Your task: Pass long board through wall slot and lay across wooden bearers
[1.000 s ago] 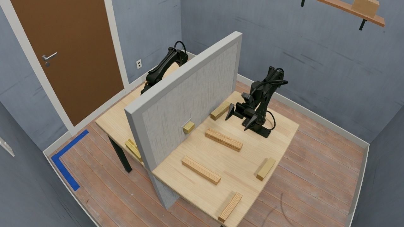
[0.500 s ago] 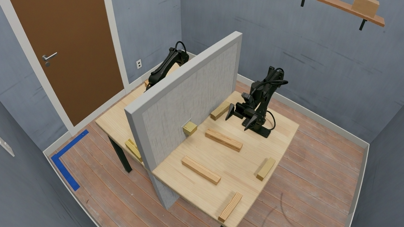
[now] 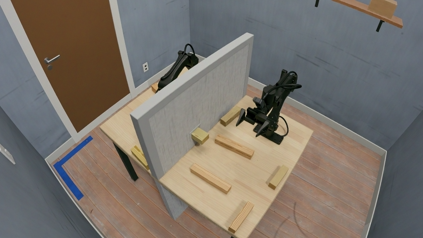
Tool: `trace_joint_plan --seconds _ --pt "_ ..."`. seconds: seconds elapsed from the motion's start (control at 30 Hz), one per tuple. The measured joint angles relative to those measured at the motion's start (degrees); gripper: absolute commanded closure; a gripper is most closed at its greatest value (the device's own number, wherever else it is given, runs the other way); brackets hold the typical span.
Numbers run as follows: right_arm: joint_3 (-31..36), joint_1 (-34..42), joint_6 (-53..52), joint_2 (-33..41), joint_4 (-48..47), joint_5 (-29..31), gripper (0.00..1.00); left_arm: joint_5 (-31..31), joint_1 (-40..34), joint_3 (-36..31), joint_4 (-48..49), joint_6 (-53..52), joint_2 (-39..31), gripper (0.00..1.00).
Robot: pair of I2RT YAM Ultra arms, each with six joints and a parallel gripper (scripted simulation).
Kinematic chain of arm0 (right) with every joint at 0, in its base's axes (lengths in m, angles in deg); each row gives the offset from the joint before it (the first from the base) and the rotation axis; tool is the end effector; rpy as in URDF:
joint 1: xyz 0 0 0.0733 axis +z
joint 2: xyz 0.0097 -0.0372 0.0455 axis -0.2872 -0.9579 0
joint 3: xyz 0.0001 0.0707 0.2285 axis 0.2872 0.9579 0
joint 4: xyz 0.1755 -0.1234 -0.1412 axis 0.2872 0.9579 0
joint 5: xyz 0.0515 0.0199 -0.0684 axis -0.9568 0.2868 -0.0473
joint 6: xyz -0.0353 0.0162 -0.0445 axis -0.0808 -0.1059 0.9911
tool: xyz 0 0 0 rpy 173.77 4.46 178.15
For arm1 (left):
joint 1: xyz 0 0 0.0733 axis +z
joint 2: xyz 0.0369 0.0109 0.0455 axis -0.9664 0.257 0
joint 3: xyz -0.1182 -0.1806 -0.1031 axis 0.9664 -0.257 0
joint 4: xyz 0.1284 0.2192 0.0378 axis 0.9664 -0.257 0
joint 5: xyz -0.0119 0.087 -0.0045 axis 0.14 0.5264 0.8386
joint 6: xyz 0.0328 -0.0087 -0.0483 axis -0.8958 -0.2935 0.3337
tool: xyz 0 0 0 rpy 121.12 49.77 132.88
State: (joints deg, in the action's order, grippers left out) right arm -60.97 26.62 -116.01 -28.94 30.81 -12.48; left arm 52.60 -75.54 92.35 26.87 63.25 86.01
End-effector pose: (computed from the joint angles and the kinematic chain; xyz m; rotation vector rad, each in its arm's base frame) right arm 0.3595 0.0786 0.2062 -2.0419 -2.0246 -0.3633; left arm 0.2554 -0.0006 0.3809 -0.0015 1.5672 -0.0030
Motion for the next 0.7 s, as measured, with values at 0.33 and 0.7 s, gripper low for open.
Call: trace_joint_plan --seconds 0.33,0.7 --pt "-0.42 3.28 -2.29 -0.48 -0.7 0.0 1.0 0.0 0.0 0.0 0.0 0.0 0.0 0.0" --pt "-1.62 4.81 -4.68 -1.27 -1.22 0.31 1.0 0.0 0.0 0.0 0.0 0.0 0.0 0.0"
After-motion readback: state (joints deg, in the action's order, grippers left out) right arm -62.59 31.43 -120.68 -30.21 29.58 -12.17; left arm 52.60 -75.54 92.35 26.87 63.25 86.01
